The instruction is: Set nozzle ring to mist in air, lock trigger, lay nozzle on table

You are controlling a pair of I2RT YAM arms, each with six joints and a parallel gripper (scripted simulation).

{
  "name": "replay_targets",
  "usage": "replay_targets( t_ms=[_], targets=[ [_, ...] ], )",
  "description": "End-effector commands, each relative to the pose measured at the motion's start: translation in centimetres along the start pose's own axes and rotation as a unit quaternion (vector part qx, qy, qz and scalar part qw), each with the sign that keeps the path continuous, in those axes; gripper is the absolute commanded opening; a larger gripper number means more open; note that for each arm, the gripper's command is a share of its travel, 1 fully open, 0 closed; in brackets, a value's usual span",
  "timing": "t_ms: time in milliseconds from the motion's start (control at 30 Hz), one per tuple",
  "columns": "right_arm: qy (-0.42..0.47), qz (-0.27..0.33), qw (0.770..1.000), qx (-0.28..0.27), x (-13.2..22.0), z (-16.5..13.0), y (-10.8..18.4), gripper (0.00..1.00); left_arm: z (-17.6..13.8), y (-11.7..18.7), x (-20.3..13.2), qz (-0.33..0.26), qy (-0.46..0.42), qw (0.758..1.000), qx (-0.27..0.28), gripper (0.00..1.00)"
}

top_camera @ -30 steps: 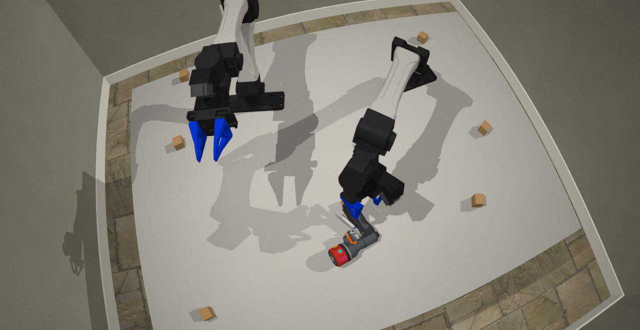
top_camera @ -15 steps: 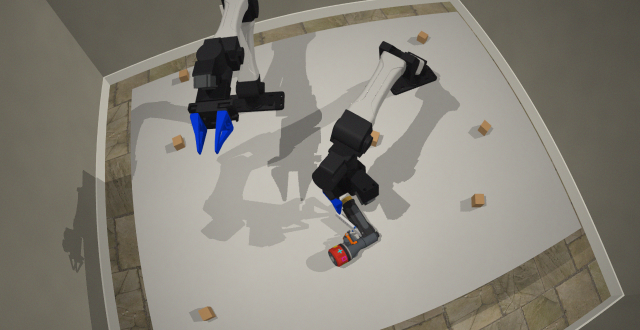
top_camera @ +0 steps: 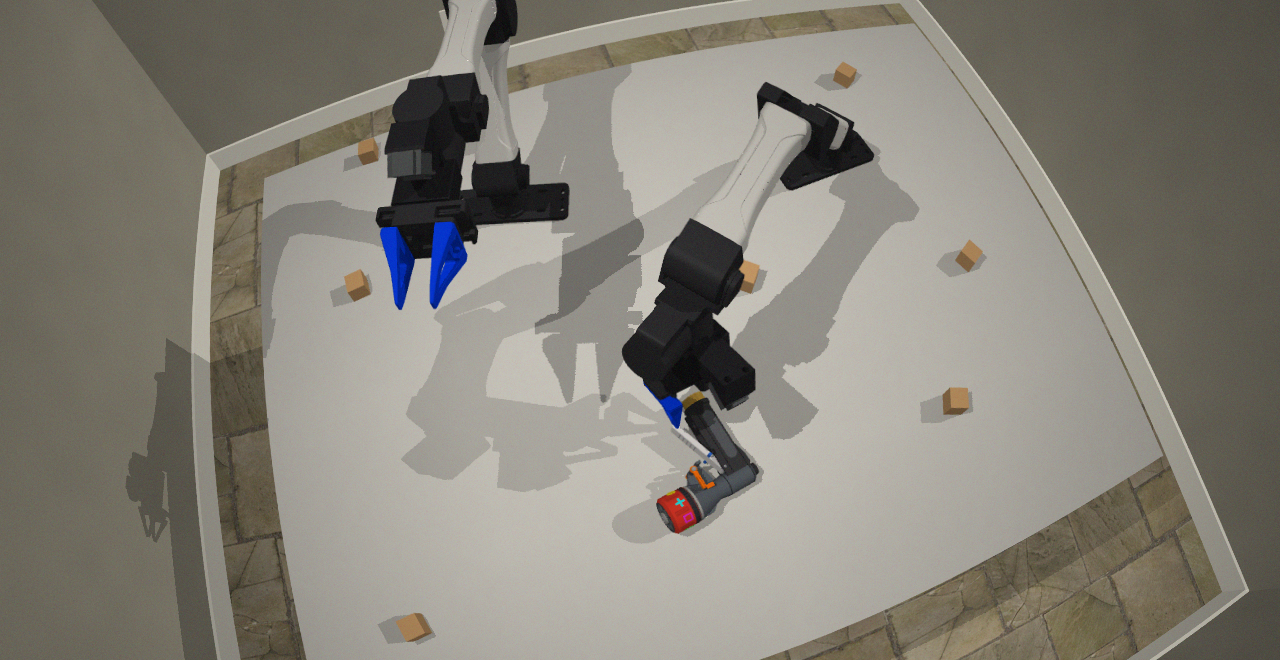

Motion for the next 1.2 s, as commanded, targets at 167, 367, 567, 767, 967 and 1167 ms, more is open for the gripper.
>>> replay_targets(
  t_ms=[167,367,567,767,967,1167],
  targets=[
    [0.003,-0.004,1.000,-0.015,-0.2,0.8,0.4,0.37,1.0,-0.9,-0.9,-0.020,0.008,1.000,-0.008,0.78],
    [0.003,-0.004,1.000,-0.015,-0.2,0.8,0.4,0.37,0.0,-3.1,0.7,0.005,0.000,1.000,0.002,0.78],
    [0.003,-0.004,1.000,-0.015,-0.2,0.8,0.4,0.37,0.8,-2.6,-0.4,-0.015,0.007,1.000,-0.006,0.78],
    [0.003,-0.004,1.000,-0.015,-0.2,0.8,0.4,0.37,1.0,-3.6,-0.9,-0.021,0.009,1.000,-0.007,0.78],
    [0.003,-0.004,1.000,-0.015,-0.2,0.8,0.4,0.37,0.8,-4.7,-0.4,-0.013,0.007,1.000,-0.005,0.78],
    [0.003,-0.004,1.000,-0.015,-0.2,0.8,0.4,0.37,1.1,-4.2,-0.9,-0.021,0.008,1.000,-0.012,0.78]
  ],
)
Point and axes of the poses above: on each arm, the point where the finger pads meet when closed, its own y axis back along the fingers, its own x axis across the jaws, z = x × y, the point moved 1 cm from there along y, back along the fingers, and after that the axes turned 11 degrees about y, right-handed, at the moved point
